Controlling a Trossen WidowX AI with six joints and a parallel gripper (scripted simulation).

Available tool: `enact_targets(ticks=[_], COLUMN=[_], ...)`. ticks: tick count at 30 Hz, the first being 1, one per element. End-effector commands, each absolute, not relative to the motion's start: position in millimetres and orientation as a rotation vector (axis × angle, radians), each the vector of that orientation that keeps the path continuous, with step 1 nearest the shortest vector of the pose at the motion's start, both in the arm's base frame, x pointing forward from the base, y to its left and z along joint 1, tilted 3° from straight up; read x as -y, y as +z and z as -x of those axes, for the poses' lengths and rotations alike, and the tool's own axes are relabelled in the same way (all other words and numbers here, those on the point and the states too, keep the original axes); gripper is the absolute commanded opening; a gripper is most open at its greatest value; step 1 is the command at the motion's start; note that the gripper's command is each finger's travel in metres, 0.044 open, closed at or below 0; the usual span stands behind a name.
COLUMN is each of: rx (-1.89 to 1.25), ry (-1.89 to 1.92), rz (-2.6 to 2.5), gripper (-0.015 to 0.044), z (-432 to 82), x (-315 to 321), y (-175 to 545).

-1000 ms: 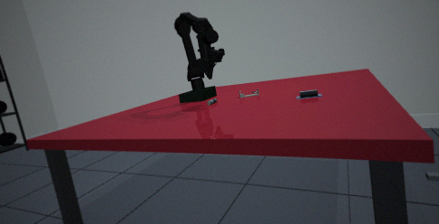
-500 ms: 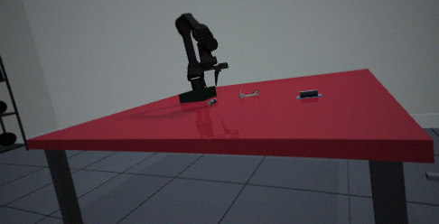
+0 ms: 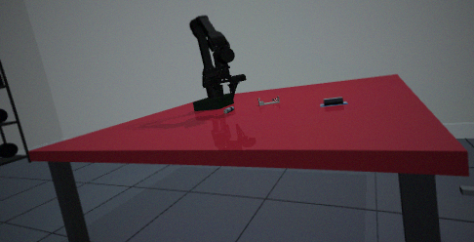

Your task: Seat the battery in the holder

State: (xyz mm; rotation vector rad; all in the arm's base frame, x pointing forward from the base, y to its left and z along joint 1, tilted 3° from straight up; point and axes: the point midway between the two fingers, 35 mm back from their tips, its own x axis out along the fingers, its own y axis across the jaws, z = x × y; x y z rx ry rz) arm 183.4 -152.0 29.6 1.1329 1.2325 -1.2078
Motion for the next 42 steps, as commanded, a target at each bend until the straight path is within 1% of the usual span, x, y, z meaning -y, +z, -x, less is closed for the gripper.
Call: enact_targets(ticks=[1, 31, 35, 42], rx=[-1.236, -1.236, -1.236, -1.236], ry=[-1.22, -1.221, -1.221, -1.221], rz=[-1.136, -1.136, -1.136, -1.136], gripper=[0.0225, 0.0225, 0.012, 0.0074], z=[-181, -179, -179, -179], x=[151, 152, 152, 152], y=[24, -22, -22, -22])
